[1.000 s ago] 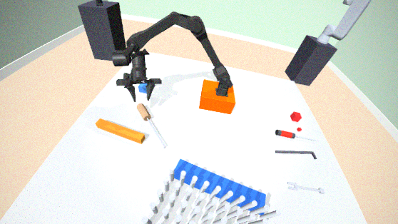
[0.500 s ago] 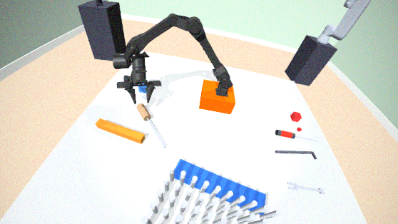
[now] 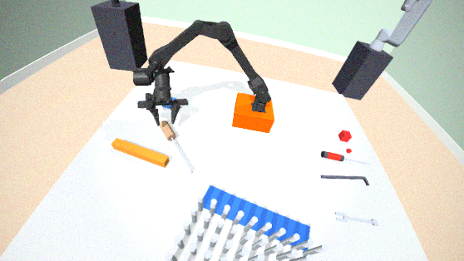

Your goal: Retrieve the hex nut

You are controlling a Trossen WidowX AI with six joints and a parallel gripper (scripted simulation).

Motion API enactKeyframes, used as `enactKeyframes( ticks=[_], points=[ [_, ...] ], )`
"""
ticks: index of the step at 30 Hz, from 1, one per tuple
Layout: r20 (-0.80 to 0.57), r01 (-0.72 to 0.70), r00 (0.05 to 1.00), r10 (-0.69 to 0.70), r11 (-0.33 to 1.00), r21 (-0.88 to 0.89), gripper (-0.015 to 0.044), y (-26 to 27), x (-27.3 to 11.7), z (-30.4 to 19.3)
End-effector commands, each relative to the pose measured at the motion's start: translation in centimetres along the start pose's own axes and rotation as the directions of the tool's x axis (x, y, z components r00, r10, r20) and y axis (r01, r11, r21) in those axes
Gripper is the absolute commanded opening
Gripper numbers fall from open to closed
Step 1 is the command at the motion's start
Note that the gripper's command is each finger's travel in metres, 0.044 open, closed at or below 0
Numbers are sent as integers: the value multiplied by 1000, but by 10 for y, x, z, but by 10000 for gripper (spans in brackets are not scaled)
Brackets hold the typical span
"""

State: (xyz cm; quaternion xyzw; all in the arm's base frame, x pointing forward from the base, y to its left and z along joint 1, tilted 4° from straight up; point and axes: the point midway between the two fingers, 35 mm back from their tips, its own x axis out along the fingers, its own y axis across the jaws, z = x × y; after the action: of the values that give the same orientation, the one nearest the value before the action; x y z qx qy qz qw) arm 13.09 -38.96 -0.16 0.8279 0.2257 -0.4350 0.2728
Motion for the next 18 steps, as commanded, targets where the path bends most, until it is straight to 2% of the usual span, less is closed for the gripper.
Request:
enactKeyframes(
  ticks=[1,18],
  points=[
    [-1,0,1000,0,1000,-2,280,-3,7,4],
    [-2,-1,1000,1,1000,0,280,-11,27,16]
  ],
)
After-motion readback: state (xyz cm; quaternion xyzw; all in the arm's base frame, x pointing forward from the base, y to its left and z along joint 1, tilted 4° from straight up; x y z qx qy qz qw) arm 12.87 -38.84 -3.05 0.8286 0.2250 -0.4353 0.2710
